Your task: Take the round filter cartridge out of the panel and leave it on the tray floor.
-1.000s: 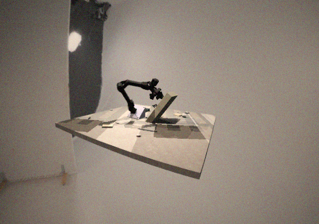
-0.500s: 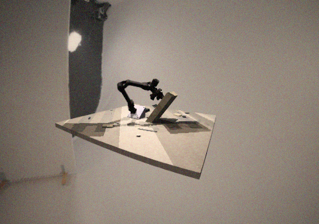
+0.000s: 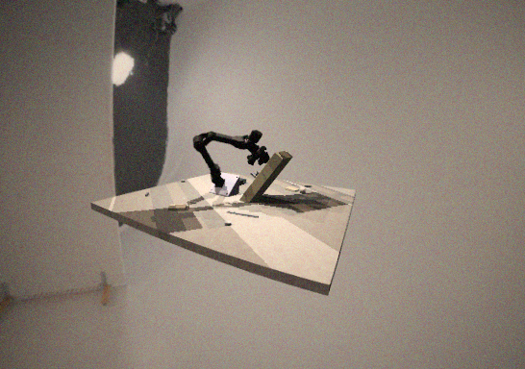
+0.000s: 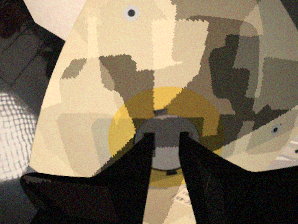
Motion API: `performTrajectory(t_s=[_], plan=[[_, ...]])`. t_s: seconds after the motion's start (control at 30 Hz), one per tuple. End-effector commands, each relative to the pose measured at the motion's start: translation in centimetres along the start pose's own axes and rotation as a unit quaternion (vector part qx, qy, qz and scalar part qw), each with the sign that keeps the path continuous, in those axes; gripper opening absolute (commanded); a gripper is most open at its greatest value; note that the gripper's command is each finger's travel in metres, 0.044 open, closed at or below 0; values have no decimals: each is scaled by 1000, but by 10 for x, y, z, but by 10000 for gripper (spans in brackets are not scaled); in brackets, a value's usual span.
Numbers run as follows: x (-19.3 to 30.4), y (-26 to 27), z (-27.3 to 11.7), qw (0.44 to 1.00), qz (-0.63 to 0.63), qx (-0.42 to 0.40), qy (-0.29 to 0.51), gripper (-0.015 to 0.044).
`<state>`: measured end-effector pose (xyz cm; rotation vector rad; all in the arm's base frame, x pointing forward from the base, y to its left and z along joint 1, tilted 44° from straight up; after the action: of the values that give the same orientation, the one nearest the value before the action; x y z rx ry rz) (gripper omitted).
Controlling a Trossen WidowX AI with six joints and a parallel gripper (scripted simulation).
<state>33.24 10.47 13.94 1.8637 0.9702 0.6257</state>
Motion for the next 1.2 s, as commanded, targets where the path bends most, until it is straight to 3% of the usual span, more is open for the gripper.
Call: performTrajectory(t_s=[0.0, 0.33, 0.77, 1.17], plan=[[-1, 0, 5, 1000, 0, 3, -1, 93], [-1, 0, 6, 1000, 0, 3, -1, 93], [0, 0, 1, 1000, -5, -1, 0, 0], [-1, 0, 7, 982, -186, 3, 0, 0]])
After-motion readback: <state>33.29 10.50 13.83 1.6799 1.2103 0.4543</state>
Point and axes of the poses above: the point midway between the two fingers, 35 mm back from their tips, its own z axis out along the fingers, its own y axis across the jaws, x = y × z, the point moved 5 cm from there along -z, back along the fingers, and after that the axes turned 3 degrees about -z, right-handed, at the moved point
